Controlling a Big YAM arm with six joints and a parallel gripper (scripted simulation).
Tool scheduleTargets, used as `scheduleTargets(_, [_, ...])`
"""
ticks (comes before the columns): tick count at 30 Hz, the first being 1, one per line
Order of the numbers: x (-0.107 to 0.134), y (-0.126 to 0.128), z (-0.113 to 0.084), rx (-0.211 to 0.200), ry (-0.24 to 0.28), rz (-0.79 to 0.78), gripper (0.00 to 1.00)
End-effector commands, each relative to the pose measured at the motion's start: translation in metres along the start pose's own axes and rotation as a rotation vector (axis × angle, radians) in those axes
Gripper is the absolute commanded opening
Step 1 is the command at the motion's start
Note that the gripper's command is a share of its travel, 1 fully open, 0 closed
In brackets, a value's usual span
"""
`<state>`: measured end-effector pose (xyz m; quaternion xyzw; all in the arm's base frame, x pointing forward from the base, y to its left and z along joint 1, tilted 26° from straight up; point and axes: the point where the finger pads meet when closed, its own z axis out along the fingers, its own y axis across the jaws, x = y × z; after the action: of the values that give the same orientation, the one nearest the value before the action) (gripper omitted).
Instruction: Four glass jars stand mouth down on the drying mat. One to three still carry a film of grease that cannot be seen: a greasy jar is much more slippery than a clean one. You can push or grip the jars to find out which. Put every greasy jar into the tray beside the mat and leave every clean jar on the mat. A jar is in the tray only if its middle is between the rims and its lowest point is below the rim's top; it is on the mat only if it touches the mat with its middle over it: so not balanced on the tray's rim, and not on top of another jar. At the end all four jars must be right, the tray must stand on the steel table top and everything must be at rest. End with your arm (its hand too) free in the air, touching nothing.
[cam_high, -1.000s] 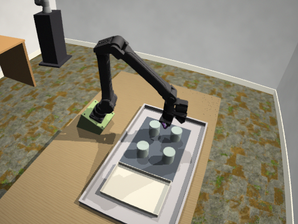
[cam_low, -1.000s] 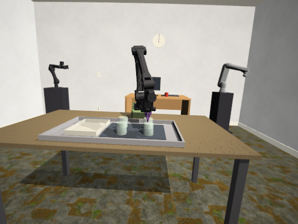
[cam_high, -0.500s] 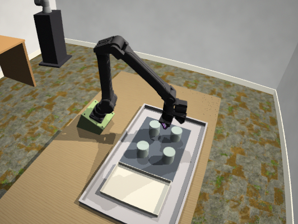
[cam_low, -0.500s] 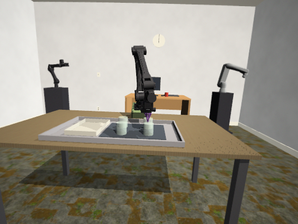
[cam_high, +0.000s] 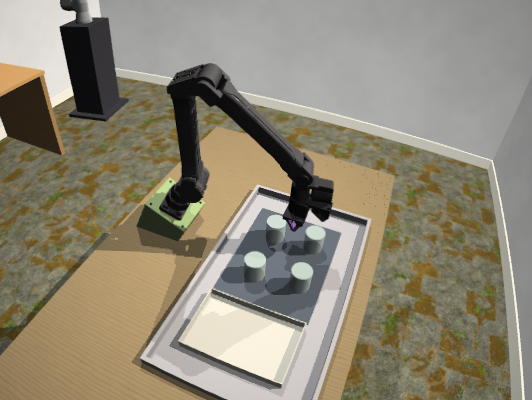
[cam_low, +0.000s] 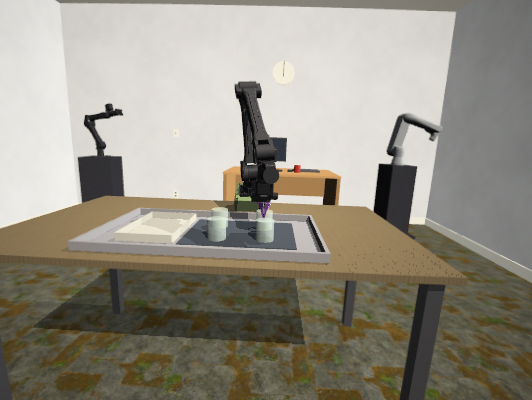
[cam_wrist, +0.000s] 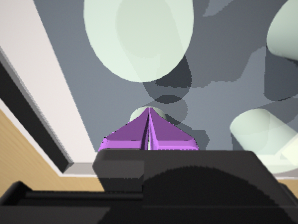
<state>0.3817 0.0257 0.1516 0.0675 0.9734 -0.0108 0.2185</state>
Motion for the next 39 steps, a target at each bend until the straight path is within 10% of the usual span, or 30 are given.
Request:
scheduleTargets(1, [-0.0030, -0.0022, 0.0014, 0.001, -0.009, 0.015, 0.00])
scheduleTargets(39, [0.0015, -0.0021, 0.0015, 0.001, -0.009, 0.015, 0.00])
